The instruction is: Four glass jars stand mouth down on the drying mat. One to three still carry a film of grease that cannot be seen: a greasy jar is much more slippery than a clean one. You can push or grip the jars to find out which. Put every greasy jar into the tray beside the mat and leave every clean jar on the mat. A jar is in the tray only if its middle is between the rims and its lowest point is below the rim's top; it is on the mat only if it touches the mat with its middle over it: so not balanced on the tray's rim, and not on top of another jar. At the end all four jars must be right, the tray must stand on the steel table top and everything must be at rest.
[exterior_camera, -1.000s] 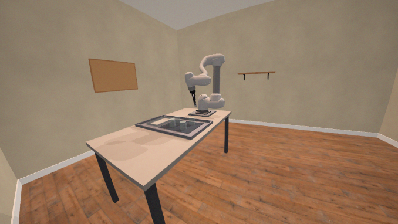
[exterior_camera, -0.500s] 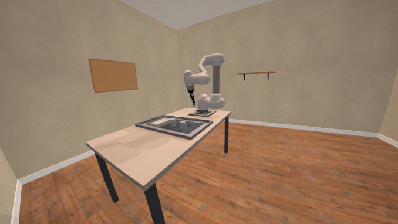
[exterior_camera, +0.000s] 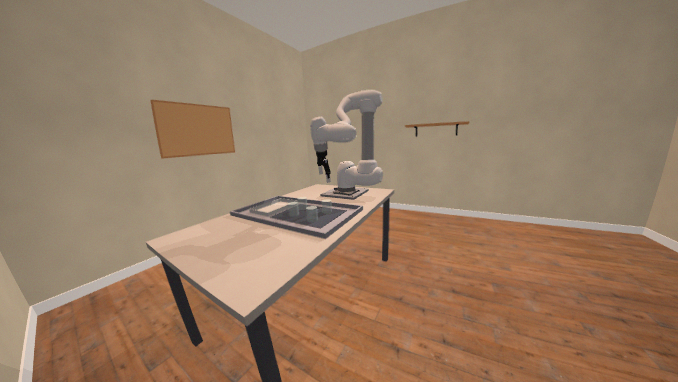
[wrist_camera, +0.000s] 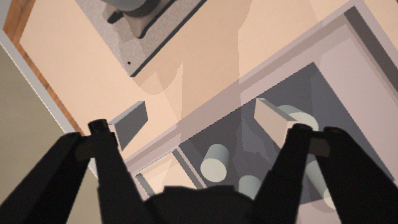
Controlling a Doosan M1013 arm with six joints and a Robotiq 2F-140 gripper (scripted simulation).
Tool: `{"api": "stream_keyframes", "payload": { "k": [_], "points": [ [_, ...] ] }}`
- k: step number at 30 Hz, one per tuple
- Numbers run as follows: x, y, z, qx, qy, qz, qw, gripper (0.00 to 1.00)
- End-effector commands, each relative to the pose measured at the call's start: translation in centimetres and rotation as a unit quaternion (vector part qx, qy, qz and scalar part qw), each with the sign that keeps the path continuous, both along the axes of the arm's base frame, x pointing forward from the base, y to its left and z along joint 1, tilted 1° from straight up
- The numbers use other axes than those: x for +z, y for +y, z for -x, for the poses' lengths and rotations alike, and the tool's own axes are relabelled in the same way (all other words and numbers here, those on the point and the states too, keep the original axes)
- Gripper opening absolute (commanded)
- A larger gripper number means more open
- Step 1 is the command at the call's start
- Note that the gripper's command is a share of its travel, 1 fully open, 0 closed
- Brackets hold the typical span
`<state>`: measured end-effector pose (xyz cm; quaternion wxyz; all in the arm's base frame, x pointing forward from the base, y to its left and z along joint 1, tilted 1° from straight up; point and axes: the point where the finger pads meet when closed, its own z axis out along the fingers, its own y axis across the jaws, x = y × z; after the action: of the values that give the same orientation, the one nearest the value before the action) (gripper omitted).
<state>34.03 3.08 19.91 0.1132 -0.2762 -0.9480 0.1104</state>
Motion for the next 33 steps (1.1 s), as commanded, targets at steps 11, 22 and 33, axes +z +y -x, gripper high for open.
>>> {"api": "stream_keyframes", "payload": {
  "k": [11,22,33],
  "points": [
    [0.9,0.3,-8.0,0.128,-0.045,-0.046,0.99,1.0],
    [1.2,0.5,-11.8,0.189,-0.066,-0.068,0.978,1.0],
    [1.7,0.6,-15.7,0.246,-0.087,-0.089,0.961,1.0]
  ]
}}
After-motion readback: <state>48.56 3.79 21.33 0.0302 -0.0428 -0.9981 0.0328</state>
